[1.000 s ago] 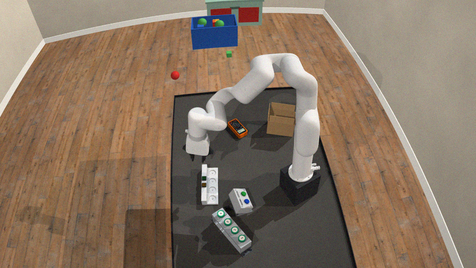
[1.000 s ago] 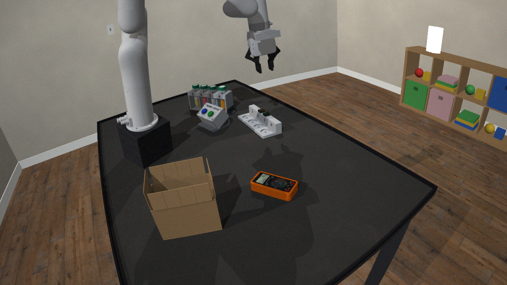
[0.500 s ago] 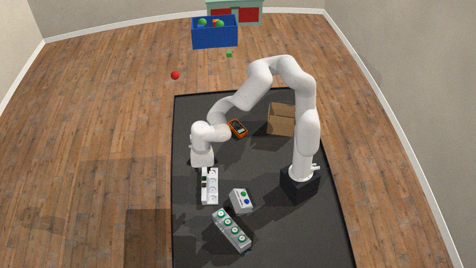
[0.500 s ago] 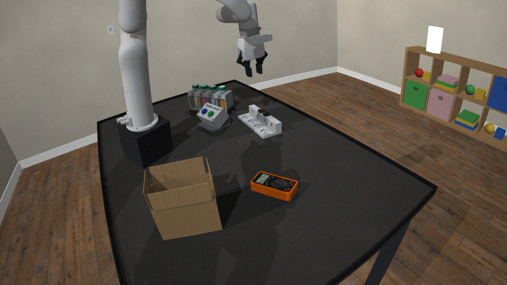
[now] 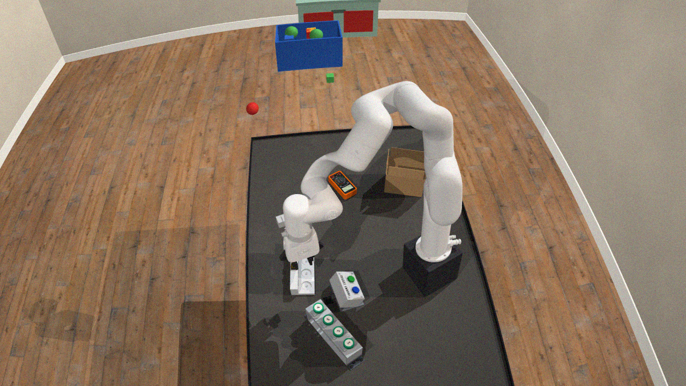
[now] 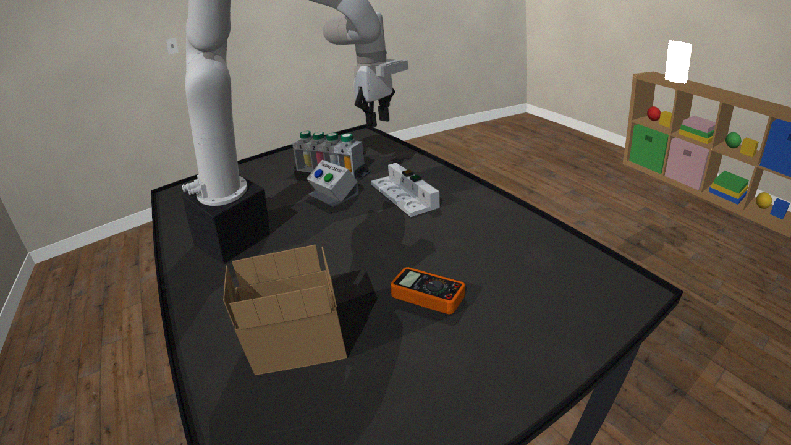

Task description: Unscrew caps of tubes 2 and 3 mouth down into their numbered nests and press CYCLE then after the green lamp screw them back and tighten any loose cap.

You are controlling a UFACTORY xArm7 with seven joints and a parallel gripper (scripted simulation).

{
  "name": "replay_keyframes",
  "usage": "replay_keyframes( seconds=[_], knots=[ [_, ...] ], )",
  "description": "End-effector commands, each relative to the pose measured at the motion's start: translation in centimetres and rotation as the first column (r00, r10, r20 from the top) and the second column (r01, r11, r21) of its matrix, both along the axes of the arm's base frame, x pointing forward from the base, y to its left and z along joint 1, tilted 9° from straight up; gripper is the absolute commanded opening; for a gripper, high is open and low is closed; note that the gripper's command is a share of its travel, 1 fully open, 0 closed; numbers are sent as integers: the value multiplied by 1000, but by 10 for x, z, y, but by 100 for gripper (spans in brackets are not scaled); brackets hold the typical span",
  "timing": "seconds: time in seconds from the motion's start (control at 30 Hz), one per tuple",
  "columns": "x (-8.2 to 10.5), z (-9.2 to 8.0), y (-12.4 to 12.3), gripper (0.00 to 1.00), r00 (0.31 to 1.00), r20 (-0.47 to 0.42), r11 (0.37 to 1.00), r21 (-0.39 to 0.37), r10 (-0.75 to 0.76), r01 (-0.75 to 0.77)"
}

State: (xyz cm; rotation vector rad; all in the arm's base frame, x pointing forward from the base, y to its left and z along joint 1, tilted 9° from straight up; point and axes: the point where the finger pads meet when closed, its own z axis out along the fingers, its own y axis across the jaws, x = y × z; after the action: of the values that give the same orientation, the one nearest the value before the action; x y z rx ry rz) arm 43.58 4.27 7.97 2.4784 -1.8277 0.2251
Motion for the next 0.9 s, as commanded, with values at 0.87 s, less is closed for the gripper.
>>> replay_keyframes(
  seconds=[0.87],
  knots=[
    [-44,-37,75,46,1000,-23,1000,-8,-10,10]
  ],
)
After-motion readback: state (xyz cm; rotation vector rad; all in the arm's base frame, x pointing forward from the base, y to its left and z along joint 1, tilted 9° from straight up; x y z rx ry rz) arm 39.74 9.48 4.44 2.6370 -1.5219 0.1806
